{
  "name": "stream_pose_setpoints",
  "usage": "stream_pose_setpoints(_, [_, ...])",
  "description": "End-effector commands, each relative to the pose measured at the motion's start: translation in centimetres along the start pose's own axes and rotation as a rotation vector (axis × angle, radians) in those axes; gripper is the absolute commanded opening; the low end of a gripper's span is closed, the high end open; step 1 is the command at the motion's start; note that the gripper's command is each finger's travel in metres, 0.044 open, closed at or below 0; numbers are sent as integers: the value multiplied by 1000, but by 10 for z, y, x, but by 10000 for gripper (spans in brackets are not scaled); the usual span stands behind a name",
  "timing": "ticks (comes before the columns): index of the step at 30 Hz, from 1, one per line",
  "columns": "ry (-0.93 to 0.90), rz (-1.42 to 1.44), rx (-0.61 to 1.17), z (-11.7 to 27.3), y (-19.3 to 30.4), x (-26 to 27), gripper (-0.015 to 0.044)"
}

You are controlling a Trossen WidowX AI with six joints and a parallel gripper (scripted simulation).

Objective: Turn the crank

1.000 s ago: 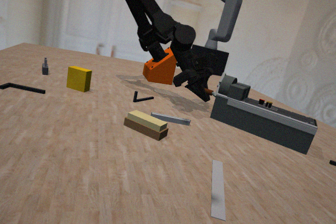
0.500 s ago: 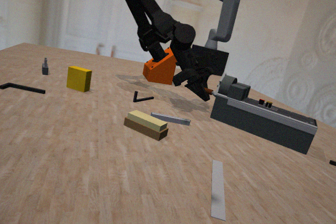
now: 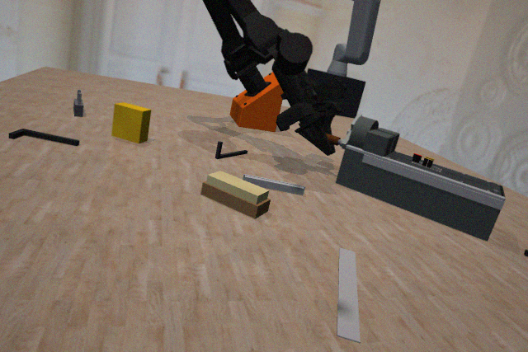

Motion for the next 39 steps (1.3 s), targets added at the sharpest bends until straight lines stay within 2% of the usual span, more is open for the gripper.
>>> stream_pose_setpoints(1, [11, -4, -13, 6, -6, -4, 0])
stream_pose_setpoints(39, [10, -5, -14, 32, -28, 15, 0])
Point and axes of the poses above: the point midway between the two fingers, 35 mm back from their tips, its own z axis back along the fingers, its own x axis across the jaws, y = z × x, the point moved 6 cm from there along z, back along the fingers, and after that the axes turned 14 degrees about -z, right-handed, at the moved point
